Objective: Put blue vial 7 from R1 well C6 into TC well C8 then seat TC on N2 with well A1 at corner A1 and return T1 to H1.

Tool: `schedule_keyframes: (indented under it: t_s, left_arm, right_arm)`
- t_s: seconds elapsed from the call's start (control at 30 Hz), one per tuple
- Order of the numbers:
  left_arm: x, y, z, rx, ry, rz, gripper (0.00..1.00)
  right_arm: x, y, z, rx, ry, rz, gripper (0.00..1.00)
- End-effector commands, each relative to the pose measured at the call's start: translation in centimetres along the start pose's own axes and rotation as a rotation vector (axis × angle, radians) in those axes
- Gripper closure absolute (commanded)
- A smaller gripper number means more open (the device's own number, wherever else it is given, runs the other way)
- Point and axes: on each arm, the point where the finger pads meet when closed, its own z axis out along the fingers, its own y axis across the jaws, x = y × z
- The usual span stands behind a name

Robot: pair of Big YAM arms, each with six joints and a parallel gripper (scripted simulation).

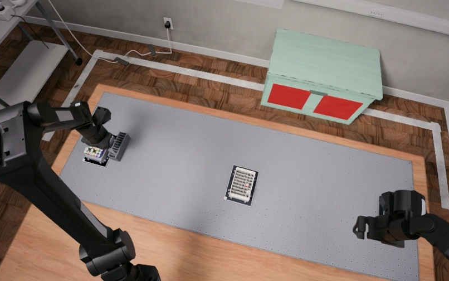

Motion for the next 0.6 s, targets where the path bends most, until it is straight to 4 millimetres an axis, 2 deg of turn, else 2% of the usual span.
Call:
schedule_keyframes:
  t_s: [0.0, 0.57]
  left_arm:
    - [-0.2, -0.9, 1.9, 0.016, 0.006, 0.002, 0.76]
    - [-0.4, -0.7, 3.7, 0.012, 0.002, 0.003, 0.76]
  right_arm:
    - [-1.0, -0.3, -0.5, 0.0, -0.022, 0.014, 0.0]
    - [-1.0, -0.3, -0.5, 0.0, -0.022, 0.014, 0.0]
